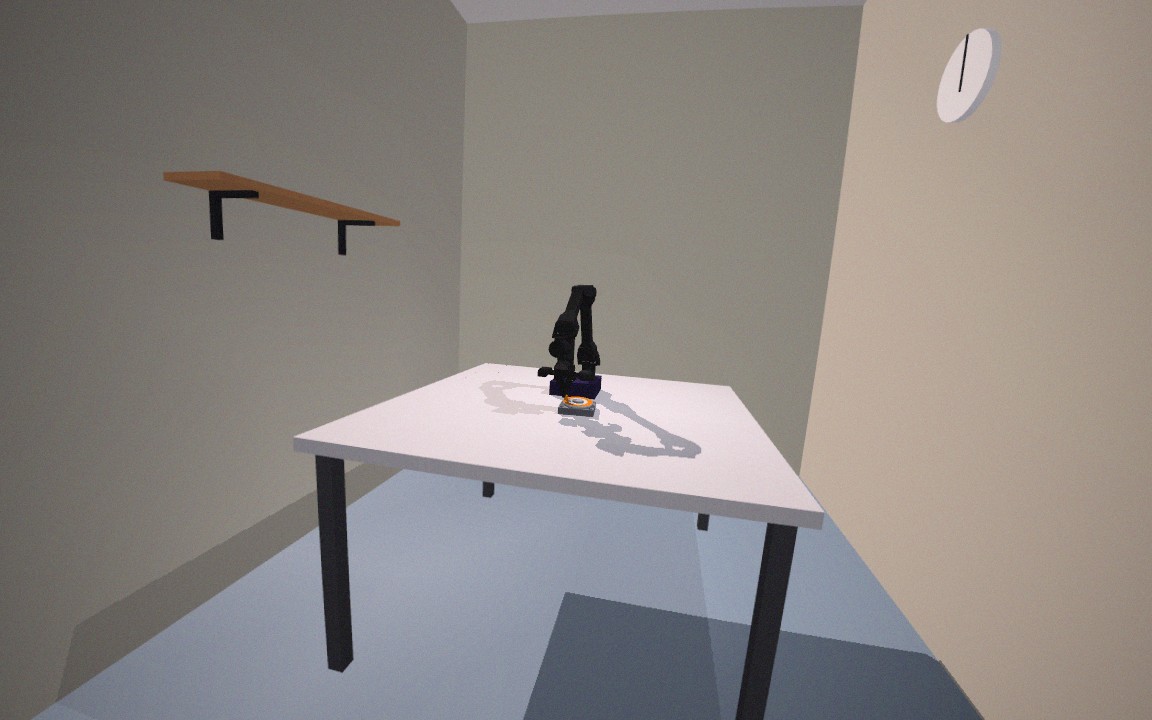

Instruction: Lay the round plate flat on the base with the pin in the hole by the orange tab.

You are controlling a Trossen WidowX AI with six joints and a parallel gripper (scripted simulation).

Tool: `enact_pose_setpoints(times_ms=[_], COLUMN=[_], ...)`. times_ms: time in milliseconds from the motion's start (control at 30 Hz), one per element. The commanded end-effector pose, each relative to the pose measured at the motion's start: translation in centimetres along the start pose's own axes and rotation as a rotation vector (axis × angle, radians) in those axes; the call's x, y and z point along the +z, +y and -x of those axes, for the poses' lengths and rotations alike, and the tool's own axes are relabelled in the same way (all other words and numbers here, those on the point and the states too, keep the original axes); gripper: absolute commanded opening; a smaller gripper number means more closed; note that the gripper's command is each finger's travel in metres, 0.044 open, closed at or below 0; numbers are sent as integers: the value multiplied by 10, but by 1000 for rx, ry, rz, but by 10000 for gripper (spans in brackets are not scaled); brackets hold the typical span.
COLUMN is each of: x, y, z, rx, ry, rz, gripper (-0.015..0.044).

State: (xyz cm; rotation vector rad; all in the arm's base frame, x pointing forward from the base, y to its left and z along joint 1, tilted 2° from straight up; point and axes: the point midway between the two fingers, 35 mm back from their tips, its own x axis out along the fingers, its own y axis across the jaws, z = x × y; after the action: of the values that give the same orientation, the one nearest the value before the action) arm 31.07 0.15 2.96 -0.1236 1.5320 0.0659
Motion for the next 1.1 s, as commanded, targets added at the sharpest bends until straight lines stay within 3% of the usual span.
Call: enact_pose_setpoints(times_ms=[0, 1067], x=[-3, -41], y=[-1, 6], z=[-3, -5], rx=[-3, -3], ry=[3, 7], rz=[4, 4], gripper=[0, 0])
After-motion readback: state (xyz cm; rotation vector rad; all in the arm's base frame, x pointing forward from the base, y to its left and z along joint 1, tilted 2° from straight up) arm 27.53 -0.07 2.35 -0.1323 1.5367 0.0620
